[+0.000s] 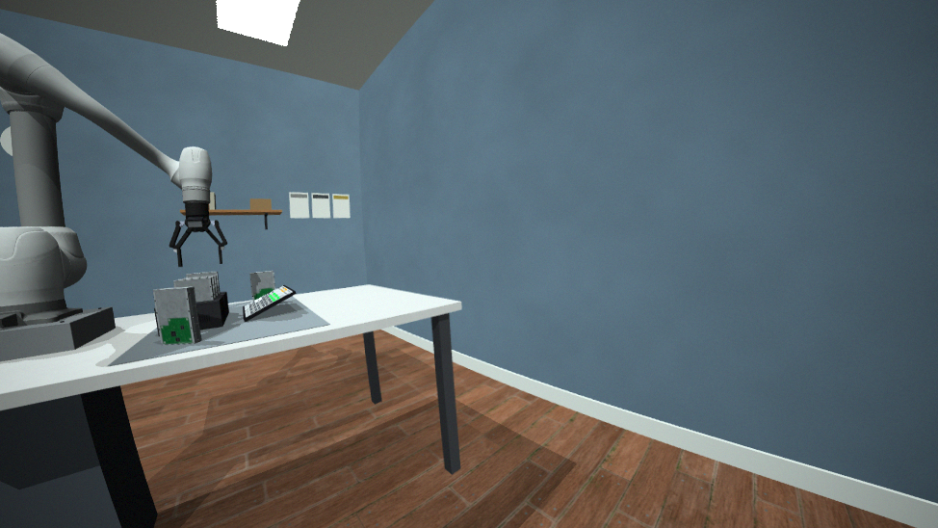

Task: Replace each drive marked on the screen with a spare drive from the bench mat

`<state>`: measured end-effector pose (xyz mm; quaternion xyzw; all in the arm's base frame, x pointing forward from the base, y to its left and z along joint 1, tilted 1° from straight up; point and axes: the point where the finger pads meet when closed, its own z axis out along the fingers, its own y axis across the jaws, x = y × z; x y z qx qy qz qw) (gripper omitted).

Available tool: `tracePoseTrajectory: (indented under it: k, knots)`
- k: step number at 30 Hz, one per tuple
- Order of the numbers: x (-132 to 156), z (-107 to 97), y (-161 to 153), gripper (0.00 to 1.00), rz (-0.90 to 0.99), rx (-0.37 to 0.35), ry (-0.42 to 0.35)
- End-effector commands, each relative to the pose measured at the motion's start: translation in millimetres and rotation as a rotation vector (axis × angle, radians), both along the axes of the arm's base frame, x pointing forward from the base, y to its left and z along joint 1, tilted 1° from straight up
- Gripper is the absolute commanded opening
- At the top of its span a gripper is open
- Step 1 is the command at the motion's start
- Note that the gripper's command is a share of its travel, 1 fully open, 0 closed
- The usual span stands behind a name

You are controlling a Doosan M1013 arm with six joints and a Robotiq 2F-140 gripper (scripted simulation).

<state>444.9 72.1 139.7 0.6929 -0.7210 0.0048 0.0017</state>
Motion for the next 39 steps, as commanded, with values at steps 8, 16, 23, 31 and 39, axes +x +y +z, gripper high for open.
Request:
tracePoseTrajectory:
  k: [8, 16, 23, 31, 39]
  knots:
    - [0.4, -3.0, 0.2, 0.89, 0.000, 0.001, -0.001]
    - [0.4, -3.9, 0.3, 0.89, 0.000, 0.001, -0.001]
    - [0.4, -4.0, 0.3, 0.89, 0.000, 0.001, -0.001]
    - [0.4, -4.0, 0.3, 0.89, 0.000, 0.001, -0.001]
    - [0.4, -4.4, 0.3, 0.89, 0.000, 0.001, -0.001]
